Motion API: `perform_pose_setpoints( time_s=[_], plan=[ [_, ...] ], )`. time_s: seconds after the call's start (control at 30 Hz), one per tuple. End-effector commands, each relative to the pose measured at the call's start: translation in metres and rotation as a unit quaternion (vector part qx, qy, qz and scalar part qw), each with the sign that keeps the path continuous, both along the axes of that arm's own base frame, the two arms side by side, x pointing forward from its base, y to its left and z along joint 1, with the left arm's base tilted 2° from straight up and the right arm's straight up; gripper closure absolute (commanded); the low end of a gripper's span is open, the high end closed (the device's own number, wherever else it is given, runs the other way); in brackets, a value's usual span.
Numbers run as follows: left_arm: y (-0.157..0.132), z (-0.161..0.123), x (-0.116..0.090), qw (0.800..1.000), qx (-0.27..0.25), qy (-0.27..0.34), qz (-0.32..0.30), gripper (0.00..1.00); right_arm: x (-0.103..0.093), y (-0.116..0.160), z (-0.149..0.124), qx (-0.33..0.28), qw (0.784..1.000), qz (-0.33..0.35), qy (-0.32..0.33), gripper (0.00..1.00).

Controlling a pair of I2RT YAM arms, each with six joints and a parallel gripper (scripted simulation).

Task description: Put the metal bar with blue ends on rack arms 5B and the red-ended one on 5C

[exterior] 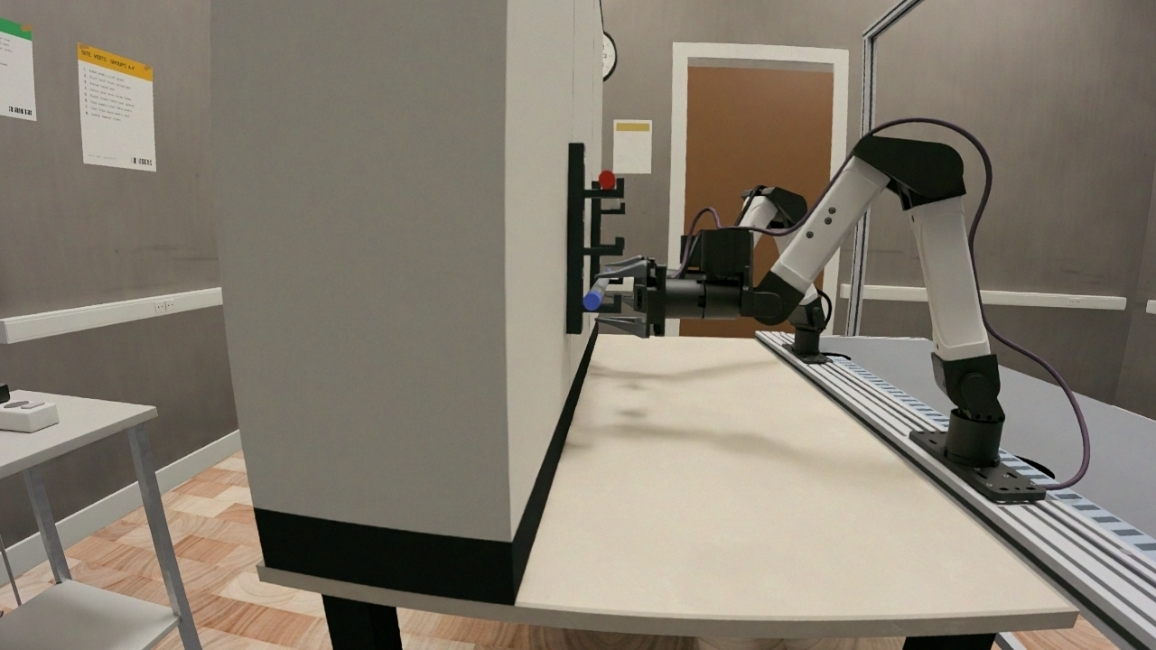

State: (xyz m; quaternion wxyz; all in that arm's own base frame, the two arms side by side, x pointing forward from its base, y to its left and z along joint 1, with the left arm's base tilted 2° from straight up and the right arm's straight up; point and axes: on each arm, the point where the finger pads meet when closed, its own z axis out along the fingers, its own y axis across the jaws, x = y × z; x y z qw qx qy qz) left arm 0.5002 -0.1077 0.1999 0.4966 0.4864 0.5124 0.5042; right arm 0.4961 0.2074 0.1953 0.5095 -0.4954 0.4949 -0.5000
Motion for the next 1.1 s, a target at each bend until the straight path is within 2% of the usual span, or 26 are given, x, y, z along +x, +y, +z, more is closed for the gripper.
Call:
perform_pose_setpoints(
  time_s=[0.0, 1.07],
  plan=[
    [0.0021, 0.0063, 0.0050, 1.000, -0.004, -0.008, 0.001, 0.36, 0.0058, 0.0031, -0.0063, -0.007, 1.000, 0.003, 0.006, 0.36],
    [0.0022, 0.0110, 0.0049, 1.000, -0.004, -0.008, 0.001, 0.36, 0.0058, 0.0031, -0.0019, -0.007, 1.000, 0.003, 0.006, 0.36]
  ],
)
